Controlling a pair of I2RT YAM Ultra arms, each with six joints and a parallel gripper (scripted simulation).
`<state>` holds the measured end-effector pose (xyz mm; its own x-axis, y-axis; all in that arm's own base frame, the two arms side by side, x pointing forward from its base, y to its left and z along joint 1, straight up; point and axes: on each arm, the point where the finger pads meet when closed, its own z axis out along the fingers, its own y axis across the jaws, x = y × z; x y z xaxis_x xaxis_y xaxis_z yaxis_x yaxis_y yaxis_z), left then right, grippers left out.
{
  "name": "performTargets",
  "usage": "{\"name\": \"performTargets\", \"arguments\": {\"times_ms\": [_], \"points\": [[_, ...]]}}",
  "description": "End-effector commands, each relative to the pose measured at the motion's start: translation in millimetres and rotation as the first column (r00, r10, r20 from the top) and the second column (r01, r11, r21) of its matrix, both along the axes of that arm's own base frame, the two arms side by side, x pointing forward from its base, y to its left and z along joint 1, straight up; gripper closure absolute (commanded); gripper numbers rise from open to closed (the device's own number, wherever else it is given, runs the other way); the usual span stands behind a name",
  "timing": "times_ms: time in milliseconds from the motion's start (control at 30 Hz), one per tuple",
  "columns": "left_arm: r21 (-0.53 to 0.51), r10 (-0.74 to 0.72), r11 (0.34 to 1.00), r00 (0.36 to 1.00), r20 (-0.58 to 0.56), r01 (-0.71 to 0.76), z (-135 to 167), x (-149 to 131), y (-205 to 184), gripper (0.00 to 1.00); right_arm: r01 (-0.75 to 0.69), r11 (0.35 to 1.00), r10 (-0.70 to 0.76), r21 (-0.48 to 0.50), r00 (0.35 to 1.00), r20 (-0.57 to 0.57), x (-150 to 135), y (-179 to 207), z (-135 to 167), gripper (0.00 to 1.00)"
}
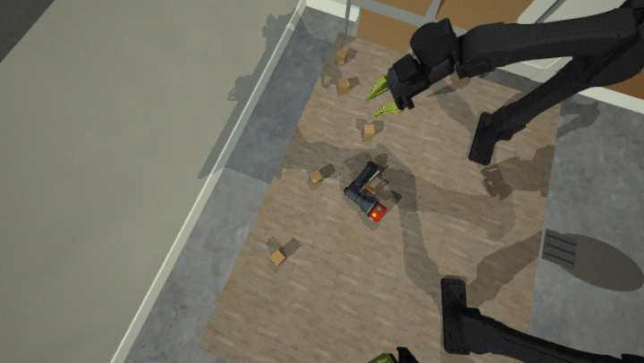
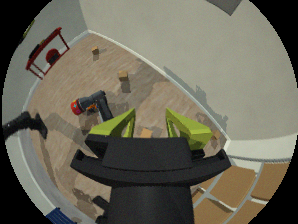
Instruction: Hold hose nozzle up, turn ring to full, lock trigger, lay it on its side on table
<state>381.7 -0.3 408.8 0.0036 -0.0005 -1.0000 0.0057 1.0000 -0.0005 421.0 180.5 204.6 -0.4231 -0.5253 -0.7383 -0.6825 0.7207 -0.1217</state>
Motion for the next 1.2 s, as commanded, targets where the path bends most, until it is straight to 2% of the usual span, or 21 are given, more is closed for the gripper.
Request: {"name": "performTargets", "arguments": {"times_ms": [0,67,100,333,433,533,633,1100,1167], "points": [[0.007,0.000,1.000,1.000,0.023,0.000,11.3,-2.8,0.3,0.63,0.075,0.996,-0.079,0.048,0.994,0.081,9.2,-12.5,25.7,0.50],[0.004,0.000,1.000,1.000,0.015,0.000,6.4,-1.5,0.1,0.63,0.087,0.995,-0.091,0.055,0.992,0.088,9.9,-13.9,27.3,0.50],[0.007,0.002,1.000,1.000,0.021,-0.002,10.2,-2.6,0.6,0.63,0.112,0.991,-0.119,0.069,0.987,0.110,10.9,-22.3,36.4,0.50],[0.008,0.021,1.000,0.999,-0.024,-0.021,-12.1,0.1,6.2,0.63,0.230,0.961,-0.260,0.154,0.942,0.213,13.5,-57.3,78.6,0.50],[0.007,0.023,1.000,0.997,0.071,-0.024,27.8,-8.0,7.1,0.63,0.275,0.942,-0.318,0.193,0.915,0.247,11.9,-72.2,93.3,0.50],[0.008,0.024,1.000,0.998,0.063,-0.024,25.3,-6.4,7.5,0.63,0.315,0.919,-0.375,0.236,0.883,0.282,9.4,-87.0,109.7,0.50],[0.008,0.024,1.000,0.998,0.063,-0.024,25.3,-6.4,7.5,0.63,0.325,0.913,-0.389,0.246,0.876,0.285,9.4,-89.4,111.2,0.50],[0.008,0.027,1.000,0.996,0.080,-0.027,31.5,-11.3,8.1,0.63,0.432,0.769,-0.624,0.470,0.664,0.411,-22.9,-158.5,188.6,0.50],[0.008,0.027,1.000,0.996,0.080,-0.027,31.5,-11.3,8.1,0.63,0.432,0.769,-0.624,0.470,0.664,0.411,-22.9,-158.5,188.6,0.50]]}}
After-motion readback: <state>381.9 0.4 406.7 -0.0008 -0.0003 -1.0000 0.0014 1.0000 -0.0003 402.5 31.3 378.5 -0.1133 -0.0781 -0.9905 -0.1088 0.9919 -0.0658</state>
